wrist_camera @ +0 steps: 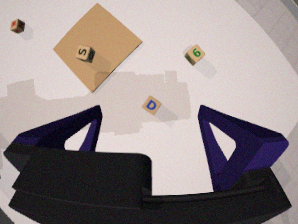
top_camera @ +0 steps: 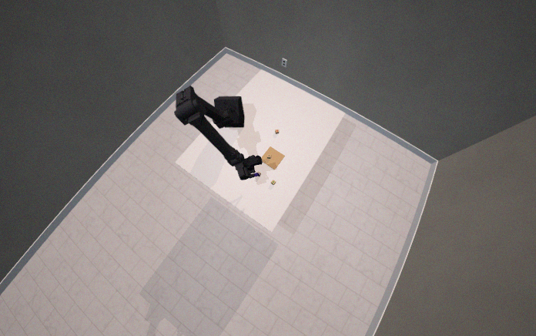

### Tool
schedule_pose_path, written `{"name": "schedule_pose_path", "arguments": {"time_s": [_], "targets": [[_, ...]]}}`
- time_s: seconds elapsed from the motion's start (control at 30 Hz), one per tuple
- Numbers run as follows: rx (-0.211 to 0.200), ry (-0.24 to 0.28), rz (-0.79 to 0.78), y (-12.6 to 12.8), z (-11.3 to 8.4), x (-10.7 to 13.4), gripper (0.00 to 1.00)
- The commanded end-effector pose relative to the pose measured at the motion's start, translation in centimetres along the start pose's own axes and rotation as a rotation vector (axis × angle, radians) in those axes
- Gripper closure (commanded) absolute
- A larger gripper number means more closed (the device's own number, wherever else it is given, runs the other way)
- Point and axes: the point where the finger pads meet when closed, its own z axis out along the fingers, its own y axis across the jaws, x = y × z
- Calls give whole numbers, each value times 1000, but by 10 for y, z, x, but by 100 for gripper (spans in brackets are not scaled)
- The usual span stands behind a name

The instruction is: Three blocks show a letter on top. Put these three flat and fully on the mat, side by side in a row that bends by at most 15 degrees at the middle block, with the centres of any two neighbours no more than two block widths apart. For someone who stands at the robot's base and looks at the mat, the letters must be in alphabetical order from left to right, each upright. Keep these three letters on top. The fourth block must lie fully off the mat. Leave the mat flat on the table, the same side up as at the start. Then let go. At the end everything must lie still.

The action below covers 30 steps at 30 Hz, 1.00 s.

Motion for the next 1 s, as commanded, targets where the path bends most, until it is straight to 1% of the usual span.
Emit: {"name": "schedule_pose_path", "arguments": {"time_s": [0.0, 0.03, 0.1, 0.13, 0.17, 0.23, 0.27, 0.3, 0.33, 0.4, 0.43, 0.57, 0.63, 0.67, 0.7, 0.73, 0.8, 0.83, 0.9, 0.97], "targets": [[-8, -9, 47, -8, 3, -12, 0], [-13, 29, 89, -7, 5, -12, 0], [-15, 129, 194, -6, 8, -12, 0], [-15, 129, 194, -6, 8, -12, 0], [-7, 187, 252, -5, 8, -13, 0], [-7, 187, 252, -5, 8, -13, 0], [8, 246, 310, -5, 8, -13, 0], [8, 246, 310, -5, 8, -13, 0], [31, 304, 366, -5, 7, -14, 0], [31, 304, 366, -5, 7, -14, 0], [60, 357, 417, -6, 5, -15, 0], [60, 357, 417, -6, 5, -15, 0], [125, 442, 501, -8, 0, -18, 0], [125, 442, 501, -8, 0, -18, 0], [156, 472, 531, -10, -3, -20, 0], [156, 472, 531, -10, -3, -20, 0], [199, 508, 569, -11, -7, -22, 0], [210, 516, 578, -12, -8, -23, 0], [215, 519, 582, -12, -8, -23, 0], [224, 539, 600, -15, -10, -12, 0]]}}
